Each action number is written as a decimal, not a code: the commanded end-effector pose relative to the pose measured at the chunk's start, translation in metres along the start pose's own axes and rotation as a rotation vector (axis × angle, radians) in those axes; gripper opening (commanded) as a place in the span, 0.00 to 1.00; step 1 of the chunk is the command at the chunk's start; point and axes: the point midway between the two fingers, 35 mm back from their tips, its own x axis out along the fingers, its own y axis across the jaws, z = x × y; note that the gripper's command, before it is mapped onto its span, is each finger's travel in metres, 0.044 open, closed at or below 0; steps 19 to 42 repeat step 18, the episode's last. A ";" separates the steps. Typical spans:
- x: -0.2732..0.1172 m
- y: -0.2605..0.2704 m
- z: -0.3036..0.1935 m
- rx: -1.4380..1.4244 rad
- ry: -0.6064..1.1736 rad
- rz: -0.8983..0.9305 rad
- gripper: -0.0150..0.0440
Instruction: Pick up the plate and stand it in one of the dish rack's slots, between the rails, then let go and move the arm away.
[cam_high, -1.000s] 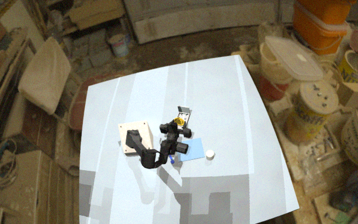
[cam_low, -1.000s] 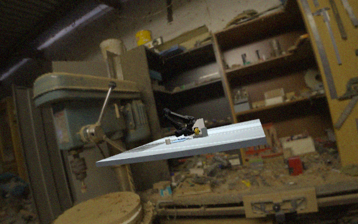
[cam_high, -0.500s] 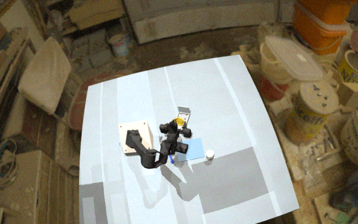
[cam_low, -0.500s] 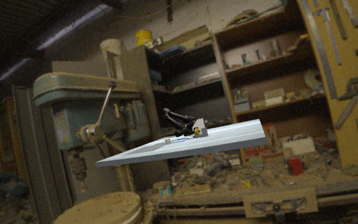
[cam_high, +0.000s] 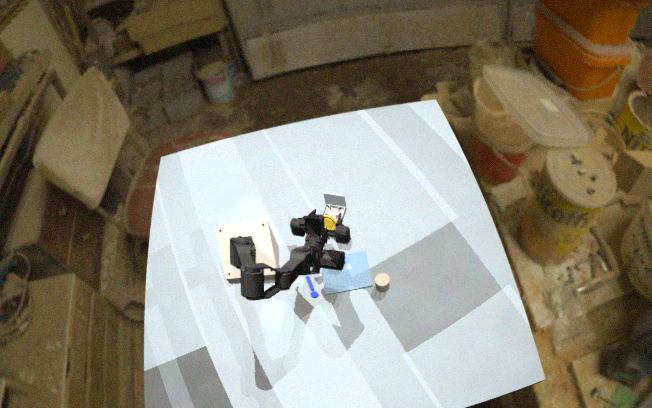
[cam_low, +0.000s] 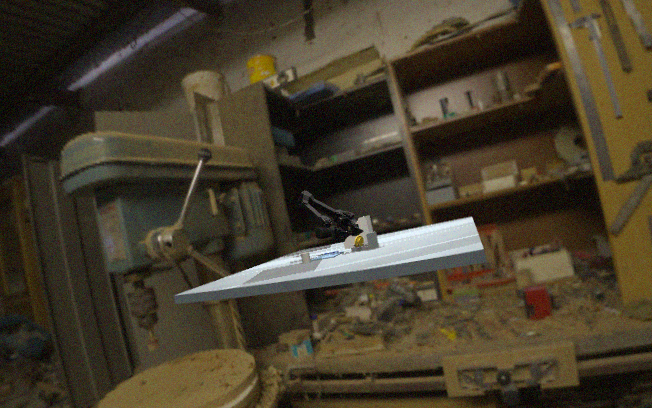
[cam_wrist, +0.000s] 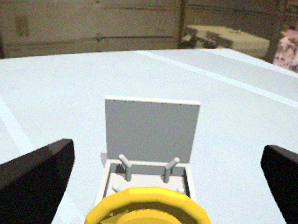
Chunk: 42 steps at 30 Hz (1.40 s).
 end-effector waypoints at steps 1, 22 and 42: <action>-0.006 -0.001 0.037 0.011 0.001 -0.002 0.93; -0.004 0.000 0.072 0.250 0.151 0.071 0.93; -0.004 0.000 0.072 0.250 0.151 0.071 0.93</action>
